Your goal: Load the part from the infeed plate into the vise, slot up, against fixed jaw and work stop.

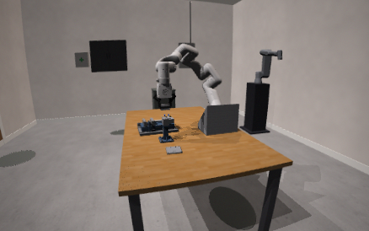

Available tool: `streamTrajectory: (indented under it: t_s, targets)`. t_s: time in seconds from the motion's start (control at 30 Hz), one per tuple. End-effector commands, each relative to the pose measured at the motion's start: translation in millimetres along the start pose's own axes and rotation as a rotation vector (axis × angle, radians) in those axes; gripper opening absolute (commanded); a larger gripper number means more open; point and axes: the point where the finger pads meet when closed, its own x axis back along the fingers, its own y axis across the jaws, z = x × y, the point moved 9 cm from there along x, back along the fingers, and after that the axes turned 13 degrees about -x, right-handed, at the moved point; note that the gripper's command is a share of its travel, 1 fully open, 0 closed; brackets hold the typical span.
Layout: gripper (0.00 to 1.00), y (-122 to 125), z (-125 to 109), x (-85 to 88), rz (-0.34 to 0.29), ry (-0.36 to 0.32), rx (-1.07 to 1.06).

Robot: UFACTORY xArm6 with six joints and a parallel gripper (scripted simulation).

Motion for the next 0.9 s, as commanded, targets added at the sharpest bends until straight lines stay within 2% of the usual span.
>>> streamTrajectory:
  t_s: [0.0, 0.3, 0.87]
  targets:
    - [0.00, -1.7, 2.0, 2.0, -0.002, -0.022, -0.001]
    - [0.00, -2.9, 6.5, 2.0, -0.011, -0.065, -0.001]
    - [0.00, -6.4, 21.5, -0.2, -0.046, -0.214, 0.000]
